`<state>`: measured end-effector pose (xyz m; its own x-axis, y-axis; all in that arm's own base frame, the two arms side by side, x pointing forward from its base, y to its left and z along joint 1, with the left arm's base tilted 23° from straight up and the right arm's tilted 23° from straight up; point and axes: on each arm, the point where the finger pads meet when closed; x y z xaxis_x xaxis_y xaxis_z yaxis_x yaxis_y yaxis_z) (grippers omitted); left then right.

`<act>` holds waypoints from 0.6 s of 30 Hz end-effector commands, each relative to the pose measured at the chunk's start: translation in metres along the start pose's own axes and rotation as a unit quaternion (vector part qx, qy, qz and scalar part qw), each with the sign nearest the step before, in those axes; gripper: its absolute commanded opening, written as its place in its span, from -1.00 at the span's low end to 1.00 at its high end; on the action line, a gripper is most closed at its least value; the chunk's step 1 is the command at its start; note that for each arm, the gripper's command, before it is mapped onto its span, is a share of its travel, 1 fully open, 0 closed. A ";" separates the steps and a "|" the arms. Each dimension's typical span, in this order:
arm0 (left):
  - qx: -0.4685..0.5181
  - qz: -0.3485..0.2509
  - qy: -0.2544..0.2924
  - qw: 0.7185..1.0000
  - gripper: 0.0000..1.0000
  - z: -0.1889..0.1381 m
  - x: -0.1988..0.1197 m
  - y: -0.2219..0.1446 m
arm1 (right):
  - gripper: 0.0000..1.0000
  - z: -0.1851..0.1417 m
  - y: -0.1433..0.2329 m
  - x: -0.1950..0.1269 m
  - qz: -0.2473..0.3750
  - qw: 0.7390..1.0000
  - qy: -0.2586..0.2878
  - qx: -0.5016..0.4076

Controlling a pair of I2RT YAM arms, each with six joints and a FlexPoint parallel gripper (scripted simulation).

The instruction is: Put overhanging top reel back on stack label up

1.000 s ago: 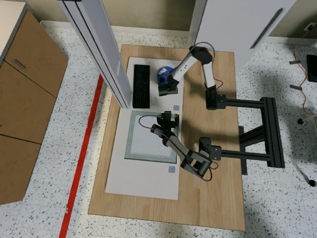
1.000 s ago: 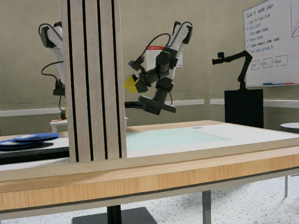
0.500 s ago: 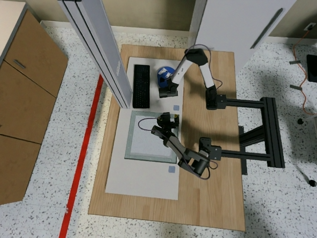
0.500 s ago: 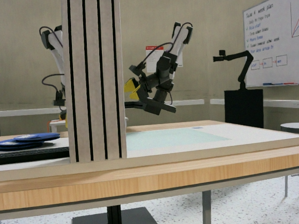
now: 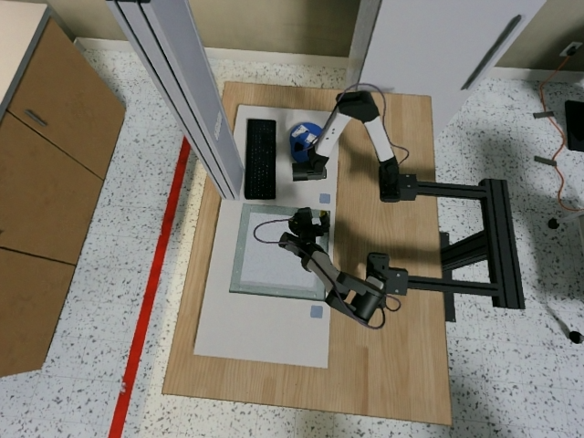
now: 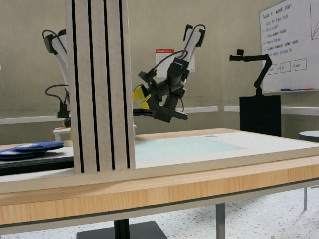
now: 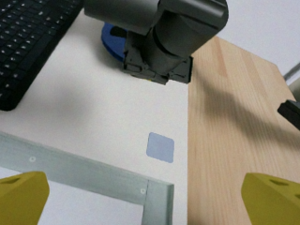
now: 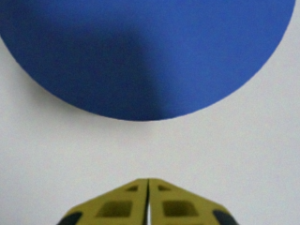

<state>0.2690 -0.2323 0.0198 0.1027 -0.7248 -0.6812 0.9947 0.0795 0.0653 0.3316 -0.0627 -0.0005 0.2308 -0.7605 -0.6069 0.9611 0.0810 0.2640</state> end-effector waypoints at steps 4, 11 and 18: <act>0.002 0.014 -0.027 1.000 1.00 0.014 -0.002 0.008 | -1.00 0.007 0.005 0.006 0.007 1.000 0.005 0.012; 0.006 0.010 -0.035 0.999 1.00 0.023 0.005 0.012 | -1.00 0.019 0.009 0.010 0.010 1.000 0.005 0.015; 0.009 0.005 -0.042 0.999 1.00 0.031 0.014 0.016 | -1.00 0.032 0.012 0.017 0.011 1.000 0.004 0.015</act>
<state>0.2735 -0.2454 0.0188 0.0964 -0.7467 -0.6581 0.9950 0.0903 0.0433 0.3344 -0.0917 0.0057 0.2170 -0.7645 -0.6071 0.9631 0.0662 0.2608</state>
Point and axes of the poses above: on each arm, the point where the finger pads meet when closed, its own x axis out along the fingers, its own y axis across the jaws, z = x × y, and after that the axes turned 13 degrees about x, right-handed
